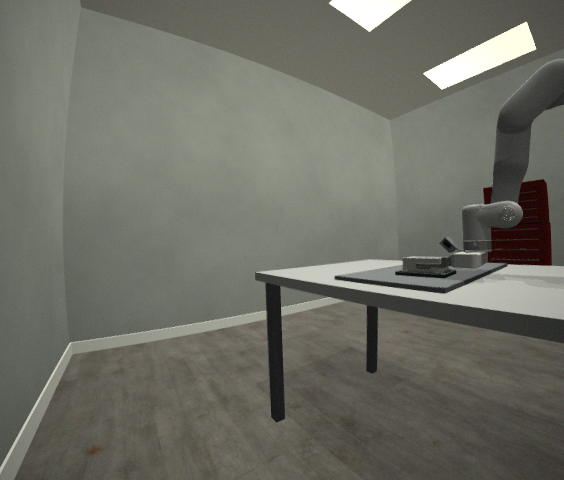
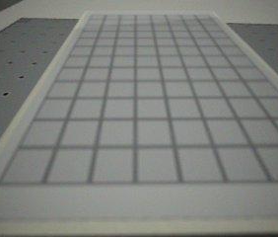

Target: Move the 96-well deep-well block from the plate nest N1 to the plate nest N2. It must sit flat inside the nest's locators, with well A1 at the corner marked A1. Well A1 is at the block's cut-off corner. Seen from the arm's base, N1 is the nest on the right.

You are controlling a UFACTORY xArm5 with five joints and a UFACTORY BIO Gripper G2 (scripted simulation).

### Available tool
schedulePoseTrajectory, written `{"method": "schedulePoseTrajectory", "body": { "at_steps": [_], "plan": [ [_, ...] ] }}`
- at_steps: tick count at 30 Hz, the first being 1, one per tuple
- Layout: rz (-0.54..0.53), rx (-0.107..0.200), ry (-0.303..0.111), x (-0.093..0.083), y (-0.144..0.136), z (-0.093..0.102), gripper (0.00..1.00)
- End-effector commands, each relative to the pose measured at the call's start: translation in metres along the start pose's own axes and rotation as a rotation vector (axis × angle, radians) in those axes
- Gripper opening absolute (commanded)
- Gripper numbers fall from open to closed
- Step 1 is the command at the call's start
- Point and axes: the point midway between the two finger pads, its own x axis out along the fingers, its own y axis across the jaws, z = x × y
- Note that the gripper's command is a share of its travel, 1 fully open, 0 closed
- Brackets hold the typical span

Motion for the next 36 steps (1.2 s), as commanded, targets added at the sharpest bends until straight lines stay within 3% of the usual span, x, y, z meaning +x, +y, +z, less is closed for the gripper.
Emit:
{"method": "schedulePoseTrajectory", "body": {
  "at_steps": [1, 14, 15, 36],
  "plan": [
    [0.000, 0.012, -0.001, 0.0012, 0.0003, 0.0007, 0.00],
    [0.000, 0.012, -0.001, 0.0012, 0.0003, -0.0006, 0.00],
    [0.000, 0.012, -0.001, 0.0012, 0.0003, -0.0006, 0.37],
    [0.000, 0.012, -0.001, 0.0012, 0.0003, -0.0006, 0.37]
  ]
}}
